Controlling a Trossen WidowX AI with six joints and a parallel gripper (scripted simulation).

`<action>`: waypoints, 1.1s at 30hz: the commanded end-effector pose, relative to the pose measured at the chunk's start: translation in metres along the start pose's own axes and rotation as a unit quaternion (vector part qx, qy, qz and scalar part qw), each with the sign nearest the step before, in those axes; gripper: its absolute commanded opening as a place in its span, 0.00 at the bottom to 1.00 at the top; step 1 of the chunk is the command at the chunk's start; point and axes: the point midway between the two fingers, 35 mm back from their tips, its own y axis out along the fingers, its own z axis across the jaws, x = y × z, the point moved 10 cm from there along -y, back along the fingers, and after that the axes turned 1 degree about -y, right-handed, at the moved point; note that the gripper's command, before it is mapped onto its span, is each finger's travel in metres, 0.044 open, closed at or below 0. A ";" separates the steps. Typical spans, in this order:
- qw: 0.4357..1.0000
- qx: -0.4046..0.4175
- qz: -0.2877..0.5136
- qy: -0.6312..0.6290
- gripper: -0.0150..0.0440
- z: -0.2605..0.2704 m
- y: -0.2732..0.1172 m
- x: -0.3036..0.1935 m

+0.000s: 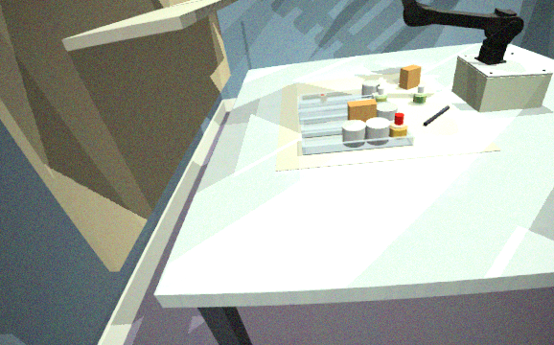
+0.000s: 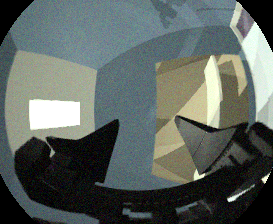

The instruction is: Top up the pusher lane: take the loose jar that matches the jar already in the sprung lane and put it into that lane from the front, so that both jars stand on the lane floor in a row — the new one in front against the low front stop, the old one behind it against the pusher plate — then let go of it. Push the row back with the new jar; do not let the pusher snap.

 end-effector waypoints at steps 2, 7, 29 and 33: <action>1.000 0.007 -0.002 0.001 1.00 0.004 -0.001 0.002; 0.997 0.077 -0.020 0.011 1.00 0.037 -0.012 0.022; 0.840 0.538 -0.014 -0.065 1.00 0.220 -0.174 0.051; 0.794 0.598 0.026 -0.108 1.00 0.234 -0.210 0.028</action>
